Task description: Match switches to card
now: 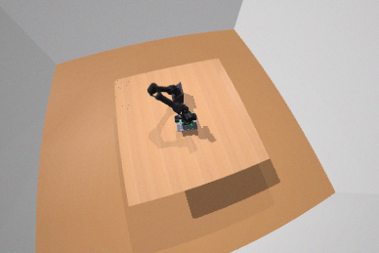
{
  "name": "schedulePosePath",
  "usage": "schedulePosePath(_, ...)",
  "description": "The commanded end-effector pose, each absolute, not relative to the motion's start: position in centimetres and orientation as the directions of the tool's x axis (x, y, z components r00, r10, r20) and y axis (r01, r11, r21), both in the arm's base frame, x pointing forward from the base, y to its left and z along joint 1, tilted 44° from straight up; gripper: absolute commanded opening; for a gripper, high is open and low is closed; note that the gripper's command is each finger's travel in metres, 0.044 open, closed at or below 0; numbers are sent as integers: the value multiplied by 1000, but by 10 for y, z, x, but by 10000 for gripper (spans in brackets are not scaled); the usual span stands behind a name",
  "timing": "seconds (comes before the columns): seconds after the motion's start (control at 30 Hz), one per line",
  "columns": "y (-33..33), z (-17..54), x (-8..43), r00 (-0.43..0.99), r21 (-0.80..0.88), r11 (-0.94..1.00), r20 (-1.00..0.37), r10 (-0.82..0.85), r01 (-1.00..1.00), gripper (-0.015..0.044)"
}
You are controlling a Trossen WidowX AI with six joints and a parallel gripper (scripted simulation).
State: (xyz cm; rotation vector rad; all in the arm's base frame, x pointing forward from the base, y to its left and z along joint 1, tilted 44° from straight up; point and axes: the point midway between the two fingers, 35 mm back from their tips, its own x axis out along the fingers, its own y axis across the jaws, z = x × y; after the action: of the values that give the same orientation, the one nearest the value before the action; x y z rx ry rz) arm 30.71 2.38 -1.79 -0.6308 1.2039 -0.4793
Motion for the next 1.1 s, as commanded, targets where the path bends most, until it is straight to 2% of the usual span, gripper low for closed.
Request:
schedulePosePath(0.0,22,-20,306,292,-681,732,-699,-653,6,0)
schedulePosePath(1.07,20,-22,307,292,-681,732,-699,-653,6,0)
